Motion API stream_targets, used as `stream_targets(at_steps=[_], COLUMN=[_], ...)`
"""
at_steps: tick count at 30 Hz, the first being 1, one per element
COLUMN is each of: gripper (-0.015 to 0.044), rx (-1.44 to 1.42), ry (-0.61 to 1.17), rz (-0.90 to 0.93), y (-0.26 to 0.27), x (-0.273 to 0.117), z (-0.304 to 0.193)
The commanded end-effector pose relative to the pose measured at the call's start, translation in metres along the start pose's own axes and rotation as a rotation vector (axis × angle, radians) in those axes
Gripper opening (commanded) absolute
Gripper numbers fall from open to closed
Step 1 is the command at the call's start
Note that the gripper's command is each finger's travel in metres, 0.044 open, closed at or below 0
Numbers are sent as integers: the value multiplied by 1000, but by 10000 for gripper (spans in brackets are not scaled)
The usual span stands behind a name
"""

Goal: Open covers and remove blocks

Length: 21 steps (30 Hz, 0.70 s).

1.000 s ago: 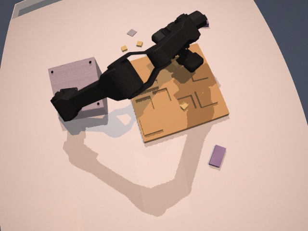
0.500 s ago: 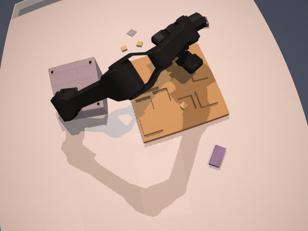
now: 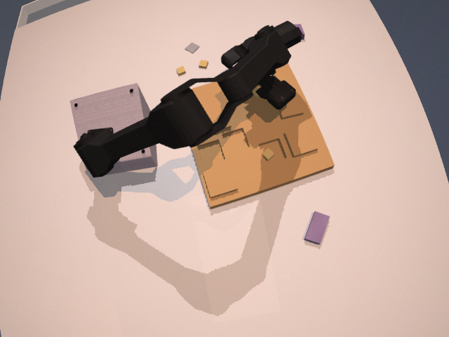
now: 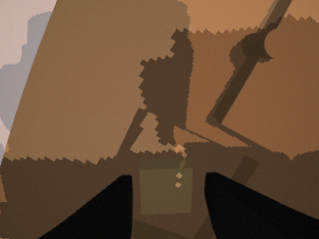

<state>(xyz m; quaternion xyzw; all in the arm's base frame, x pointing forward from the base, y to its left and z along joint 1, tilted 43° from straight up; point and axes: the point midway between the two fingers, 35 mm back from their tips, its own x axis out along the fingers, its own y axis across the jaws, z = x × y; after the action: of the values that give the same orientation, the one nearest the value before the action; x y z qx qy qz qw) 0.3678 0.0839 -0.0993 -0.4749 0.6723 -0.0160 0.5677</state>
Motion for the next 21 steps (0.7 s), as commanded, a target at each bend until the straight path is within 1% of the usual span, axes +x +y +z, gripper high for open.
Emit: stream_targets(at_steps=[1, 12, 21], gripper=[144, 80, 80], rx=[-10, 0, -2], ry=[5, 1, 2], rz=[-4, 0, 0], y=[1, 0, 0], x=[3, 1, -5], z=[-2, 0, 0])
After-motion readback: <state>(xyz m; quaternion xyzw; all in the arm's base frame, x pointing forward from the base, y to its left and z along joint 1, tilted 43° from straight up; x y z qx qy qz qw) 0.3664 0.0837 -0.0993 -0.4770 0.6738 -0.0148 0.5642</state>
